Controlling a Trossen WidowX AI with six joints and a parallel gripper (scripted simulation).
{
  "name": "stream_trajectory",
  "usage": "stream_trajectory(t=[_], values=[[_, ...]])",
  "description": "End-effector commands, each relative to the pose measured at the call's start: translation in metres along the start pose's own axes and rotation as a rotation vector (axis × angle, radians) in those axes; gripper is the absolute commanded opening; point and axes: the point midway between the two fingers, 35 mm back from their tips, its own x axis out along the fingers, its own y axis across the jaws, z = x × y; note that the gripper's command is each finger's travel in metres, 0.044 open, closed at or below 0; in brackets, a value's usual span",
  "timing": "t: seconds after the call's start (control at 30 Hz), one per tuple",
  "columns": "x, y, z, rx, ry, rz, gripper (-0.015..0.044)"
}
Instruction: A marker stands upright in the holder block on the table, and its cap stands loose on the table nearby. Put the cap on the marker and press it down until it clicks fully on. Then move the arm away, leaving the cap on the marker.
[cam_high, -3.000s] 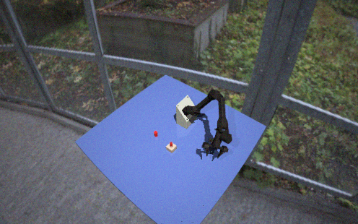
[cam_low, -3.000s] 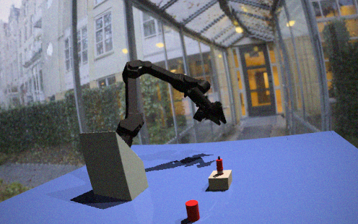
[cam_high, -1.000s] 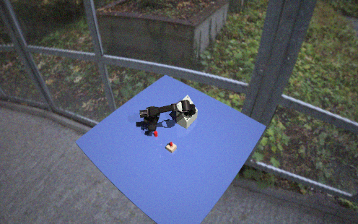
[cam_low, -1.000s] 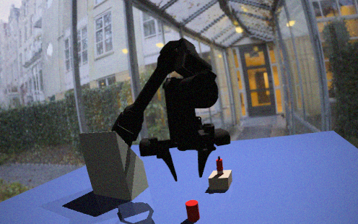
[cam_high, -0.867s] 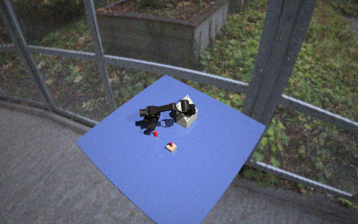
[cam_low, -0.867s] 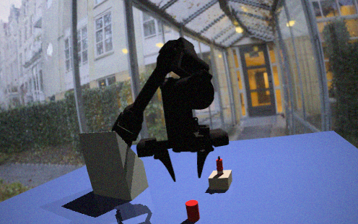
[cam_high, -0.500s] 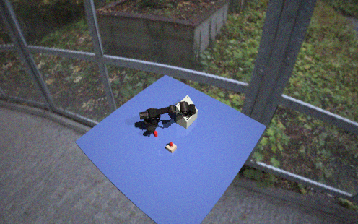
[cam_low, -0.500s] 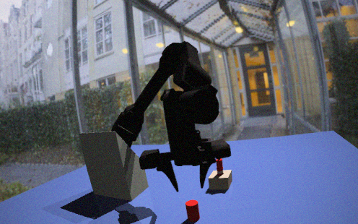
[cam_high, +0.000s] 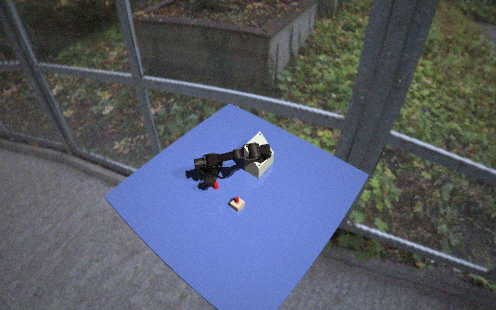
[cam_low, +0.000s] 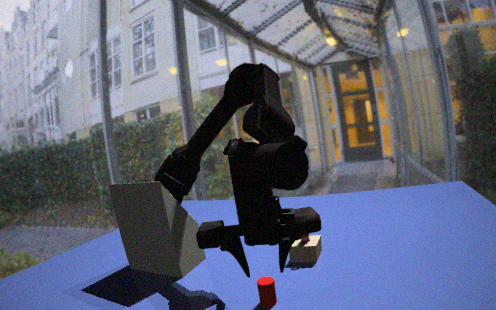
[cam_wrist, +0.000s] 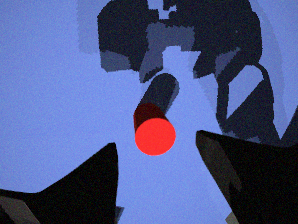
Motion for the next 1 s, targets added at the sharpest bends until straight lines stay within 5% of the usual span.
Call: stream_trajectory(t=[0.0, 0.97], values=[[0.009, -0.001, -0.002, 0.009, 0.008, -0.002, 0.0252], [0.053, -0.002, -0.004, 0.009, 0.012, -0.001, 0.0252]])
